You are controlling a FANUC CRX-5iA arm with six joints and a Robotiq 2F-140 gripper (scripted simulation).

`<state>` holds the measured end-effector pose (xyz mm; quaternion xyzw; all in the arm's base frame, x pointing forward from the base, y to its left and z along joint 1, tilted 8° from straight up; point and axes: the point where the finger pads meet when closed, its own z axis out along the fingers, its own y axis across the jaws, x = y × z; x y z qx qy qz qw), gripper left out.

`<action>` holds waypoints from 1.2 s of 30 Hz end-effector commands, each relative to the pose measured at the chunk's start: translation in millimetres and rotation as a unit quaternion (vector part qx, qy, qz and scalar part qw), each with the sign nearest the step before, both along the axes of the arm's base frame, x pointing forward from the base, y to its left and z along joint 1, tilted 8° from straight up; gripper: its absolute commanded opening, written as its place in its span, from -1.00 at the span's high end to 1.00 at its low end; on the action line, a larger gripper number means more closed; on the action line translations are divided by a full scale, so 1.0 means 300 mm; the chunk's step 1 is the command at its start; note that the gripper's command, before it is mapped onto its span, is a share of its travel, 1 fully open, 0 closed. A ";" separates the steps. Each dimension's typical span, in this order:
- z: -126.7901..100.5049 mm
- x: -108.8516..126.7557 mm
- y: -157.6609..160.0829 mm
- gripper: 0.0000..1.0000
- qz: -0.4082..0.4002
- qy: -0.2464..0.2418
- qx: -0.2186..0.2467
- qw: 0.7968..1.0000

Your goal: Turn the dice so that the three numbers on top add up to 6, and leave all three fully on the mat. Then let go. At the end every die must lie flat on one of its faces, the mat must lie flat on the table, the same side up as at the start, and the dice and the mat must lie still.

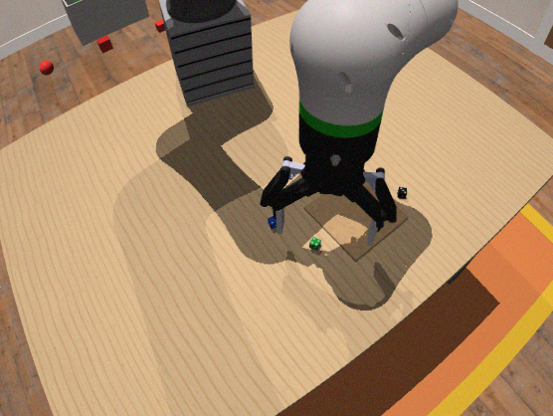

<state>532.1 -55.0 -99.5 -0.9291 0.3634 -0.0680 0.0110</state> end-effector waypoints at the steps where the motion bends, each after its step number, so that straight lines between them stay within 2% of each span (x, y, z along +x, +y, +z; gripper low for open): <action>1: 0.000 0.001 0.019 -1.00 0.000 0.000 0.000 1.000; 7: -0.003 0.005 0.138 -1.00 0.000 0.000 0.000 1.000; 15: -0.009 0.013 0.371 -1.00 0.000 0.000 0.000 1.000; 17: -0.009 0.013 0.371 -1.00 0.000 0.000 0.000 1.000; 25: -0.014 0.020 0.579 -1.00 0.000 0.000 0.000 1.000; 30: -0.016 0.022 0.642 -1.00 0.000 0.000 0.000 1.000; 36: -0.016 0.022 0.653 -1.00 0.000 0.000 0.000 1.000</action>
